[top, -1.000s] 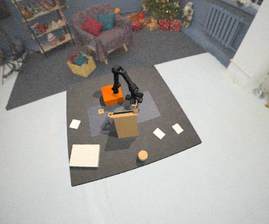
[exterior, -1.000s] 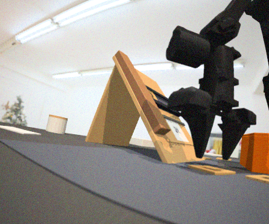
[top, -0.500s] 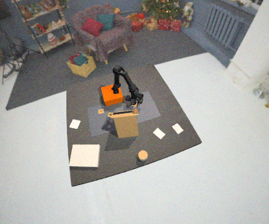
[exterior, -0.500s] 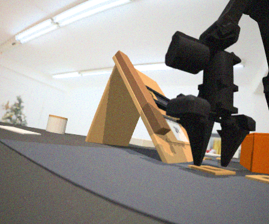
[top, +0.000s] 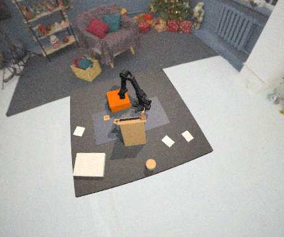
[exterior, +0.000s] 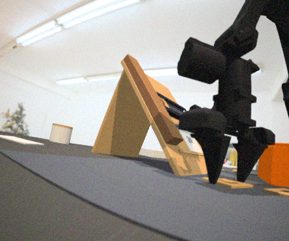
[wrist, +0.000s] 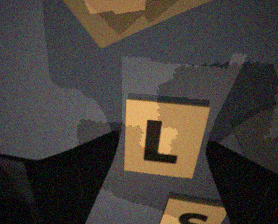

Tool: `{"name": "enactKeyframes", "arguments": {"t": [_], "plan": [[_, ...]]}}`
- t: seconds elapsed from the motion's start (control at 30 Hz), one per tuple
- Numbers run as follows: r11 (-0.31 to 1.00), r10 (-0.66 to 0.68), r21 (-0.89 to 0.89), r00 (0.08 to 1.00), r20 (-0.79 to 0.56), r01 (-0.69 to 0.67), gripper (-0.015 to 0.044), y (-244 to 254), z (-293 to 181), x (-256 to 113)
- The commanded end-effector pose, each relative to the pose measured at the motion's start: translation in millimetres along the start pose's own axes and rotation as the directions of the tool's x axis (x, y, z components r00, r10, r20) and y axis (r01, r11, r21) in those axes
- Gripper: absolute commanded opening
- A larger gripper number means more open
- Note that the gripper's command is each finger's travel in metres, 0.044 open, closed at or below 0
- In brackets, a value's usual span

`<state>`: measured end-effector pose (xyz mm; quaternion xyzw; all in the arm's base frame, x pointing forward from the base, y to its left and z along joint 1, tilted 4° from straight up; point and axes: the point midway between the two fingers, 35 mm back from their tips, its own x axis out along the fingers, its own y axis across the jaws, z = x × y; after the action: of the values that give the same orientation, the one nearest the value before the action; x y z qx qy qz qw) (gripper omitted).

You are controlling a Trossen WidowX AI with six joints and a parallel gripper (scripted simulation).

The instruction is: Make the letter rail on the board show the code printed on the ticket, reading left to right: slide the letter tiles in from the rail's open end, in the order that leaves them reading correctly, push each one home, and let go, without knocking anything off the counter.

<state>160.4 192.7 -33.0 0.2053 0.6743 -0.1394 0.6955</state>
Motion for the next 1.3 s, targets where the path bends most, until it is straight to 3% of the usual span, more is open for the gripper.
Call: {"name": "enactKeyframes", "arguments": {"t": [0.0, 0.33, 0.6, 1.27], "plan": [[1.0, 0.001, 0.003, 1.0, 0.003, -0.001, 0.0281, 0, 0, 0], [1.0, 0.001, 0.003, 1.0, 0.003, -0.001, 0.0214, 0, 0, 0], [1.0, 0.001, 0.003, 1.0, 0.003, -0.001, 0.0004, -1, 0, -4], [1.0, 0.0, 0.003, 1.0, 0.003, 0.0, 0.0, -2, -2, -12]]}}
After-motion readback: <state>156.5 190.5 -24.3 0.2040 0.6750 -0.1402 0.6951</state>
